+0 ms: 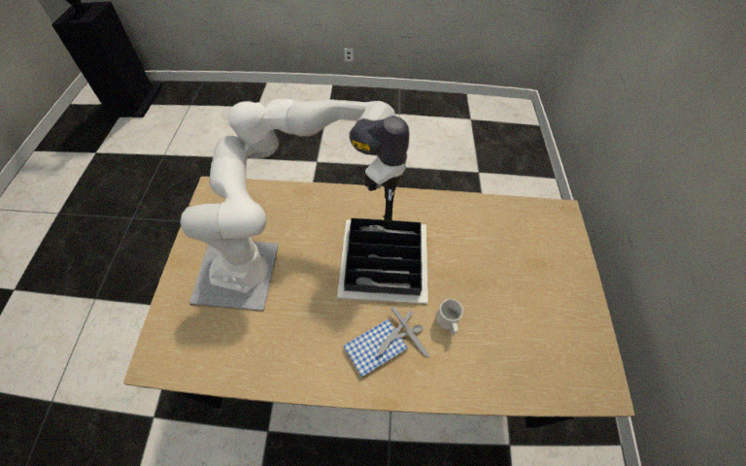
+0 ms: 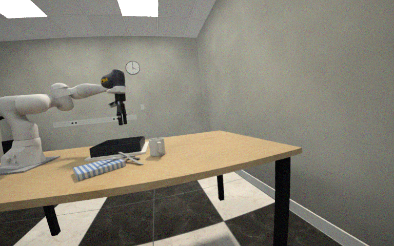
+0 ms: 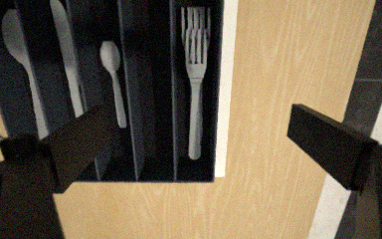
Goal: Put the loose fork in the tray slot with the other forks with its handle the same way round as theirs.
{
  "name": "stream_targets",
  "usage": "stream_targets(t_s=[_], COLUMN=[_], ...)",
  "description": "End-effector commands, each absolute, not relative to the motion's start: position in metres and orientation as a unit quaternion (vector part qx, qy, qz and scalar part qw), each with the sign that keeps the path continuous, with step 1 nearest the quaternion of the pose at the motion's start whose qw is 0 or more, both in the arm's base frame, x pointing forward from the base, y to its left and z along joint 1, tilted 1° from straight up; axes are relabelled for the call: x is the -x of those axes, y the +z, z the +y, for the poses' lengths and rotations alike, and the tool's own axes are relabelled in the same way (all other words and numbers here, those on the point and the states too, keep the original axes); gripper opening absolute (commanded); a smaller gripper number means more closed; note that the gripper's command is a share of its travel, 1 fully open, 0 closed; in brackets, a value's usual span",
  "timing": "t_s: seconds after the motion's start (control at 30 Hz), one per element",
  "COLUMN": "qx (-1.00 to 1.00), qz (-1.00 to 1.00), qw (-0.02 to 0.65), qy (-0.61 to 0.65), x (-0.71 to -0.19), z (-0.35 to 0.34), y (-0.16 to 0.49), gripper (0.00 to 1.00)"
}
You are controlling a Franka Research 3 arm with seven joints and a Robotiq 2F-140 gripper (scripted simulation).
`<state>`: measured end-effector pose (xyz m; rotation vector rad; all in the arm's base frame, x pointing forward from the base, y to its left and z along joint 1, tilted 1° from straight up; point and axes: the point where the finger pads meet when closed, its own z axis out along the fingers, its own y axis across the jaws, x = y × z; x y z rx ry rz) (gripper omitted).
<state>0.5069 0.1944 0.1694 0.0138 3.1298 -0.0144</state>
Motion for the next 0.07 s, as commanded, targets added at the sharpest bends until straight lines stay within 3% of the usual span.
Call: stream_targets(t_s=[0.0, 0.03], qx=[-0.007, -0.007], qz=[1.000, 1.000], qw=[0.004, 0.004], qy=[-0.004, -0.004], x=[-0.5061, -0.5061], z=[0.1942, 0.1942], y=[0.1701, 0.1701], gripper=[1.00, 1.00])
